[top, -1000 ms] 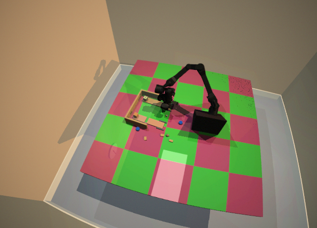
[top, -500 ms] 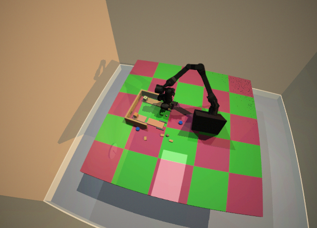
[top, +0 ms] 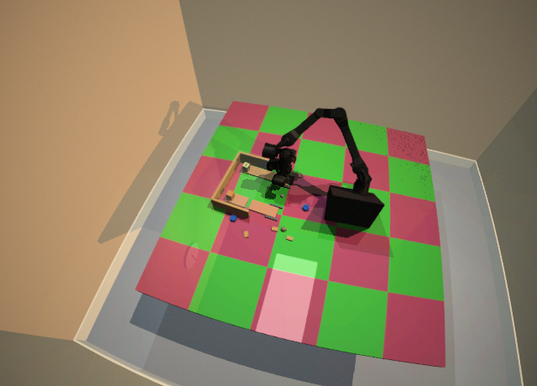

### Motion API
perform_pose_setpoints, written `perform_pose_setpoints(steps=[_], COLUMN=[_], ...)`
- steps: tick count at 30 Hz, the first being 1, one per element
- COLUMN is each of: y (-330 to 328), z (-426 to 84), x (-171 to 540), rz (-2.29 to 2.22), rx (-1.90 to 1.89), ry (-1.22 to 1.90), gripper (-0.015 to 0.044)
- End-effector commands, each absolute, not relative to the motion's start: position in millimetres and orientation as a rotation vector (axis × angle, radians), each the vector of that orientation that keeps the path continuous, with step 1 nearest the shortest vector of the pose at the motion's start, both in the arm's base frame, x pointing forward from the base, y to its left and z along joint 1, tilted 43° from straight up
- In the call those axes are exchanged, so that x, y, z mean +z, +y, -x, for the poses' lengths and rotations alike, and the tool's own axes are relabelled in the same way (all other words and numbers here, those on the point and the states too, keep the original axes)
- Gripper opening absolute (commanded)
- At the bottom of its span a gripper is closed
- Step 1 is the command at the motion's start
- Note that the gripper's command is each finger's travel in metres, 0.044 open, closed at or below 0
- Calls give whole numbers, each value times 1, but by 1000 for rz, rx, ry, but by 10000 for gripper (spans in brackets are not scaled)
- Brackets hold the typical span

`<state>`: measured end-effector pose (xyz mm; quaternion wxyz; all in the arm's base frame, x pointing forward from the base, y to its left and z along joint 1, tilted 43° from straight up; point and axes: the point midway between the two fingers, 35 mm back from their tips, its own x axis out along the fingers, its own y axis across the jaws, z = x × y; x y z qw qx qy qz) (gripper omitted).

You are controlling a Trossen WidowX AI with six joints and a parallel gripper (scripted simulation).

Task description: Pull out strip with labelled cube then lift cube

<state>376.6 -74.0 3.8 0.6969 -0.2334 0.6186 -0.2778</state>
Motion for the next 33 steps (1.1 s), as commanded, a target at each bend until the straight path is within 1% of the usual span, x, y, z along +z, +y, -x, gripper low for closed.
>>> perform_pose_setpoints(steps=[1,33], y=[-77,-78], z=[-376,-328], x=[0,-6], rz=[520,521], rx=[-622,-622], ry=[1387,1389], gripper=[0,0])
